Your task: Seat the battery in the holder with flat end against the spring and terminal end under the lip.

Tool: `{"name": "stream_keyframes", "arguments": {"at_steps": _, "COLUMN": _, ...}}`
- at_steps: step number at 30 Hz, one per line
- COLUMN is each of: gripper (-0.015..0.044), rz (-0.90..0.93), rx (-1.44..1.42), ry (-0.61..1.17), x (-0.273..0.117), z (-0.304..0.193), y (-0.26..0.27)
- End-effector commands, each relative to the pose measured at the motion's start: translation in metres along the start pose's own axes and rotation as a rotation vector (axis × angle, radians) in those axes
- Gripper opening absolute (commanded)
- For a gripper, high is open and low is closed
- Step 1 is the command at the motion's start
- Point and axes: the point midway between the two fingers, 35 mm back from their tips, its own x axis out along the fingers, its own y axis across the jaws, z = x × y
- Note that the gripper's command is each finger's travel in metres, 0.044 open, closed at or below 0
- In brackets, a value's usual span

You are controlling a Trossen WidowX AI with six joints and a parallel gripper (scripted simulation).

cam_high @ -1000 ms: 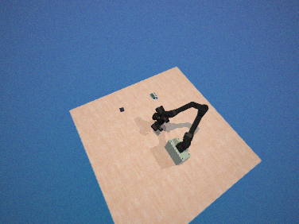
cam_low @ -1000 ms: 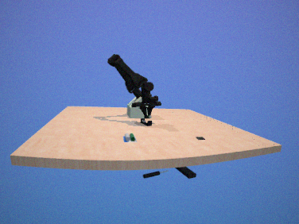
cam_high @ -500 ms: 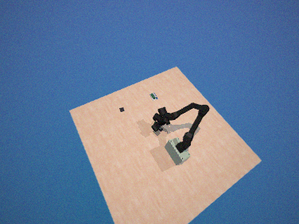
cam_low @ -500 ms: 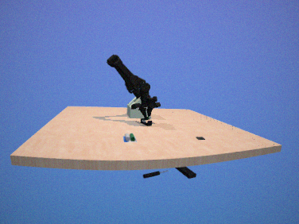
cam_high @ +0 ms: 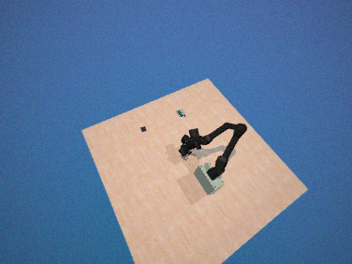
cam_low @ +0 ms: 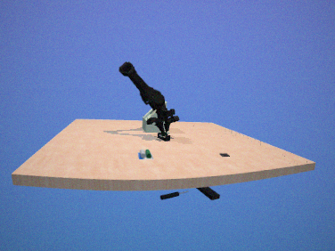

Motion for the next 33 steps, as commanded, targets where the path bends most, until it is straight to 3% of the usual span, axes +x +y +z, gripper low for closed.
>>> {"name": "stream_keyframes", "arguments": {"at_steps": 1, "gripper": 0.0060, "rz": 0.007, "rx": -0.008, "ry": -0.022, "x": 0.001, "z": -0.003, "y": 0.001}}
{"name": "stream_keyframes", "arguments": {"at_steps": 33, "gripper": 0.0060, "rz": 0.011, "rx": -0.027, "ry": -0.128, "x": -0.001, "z": -0.022, "y": -0.002}}
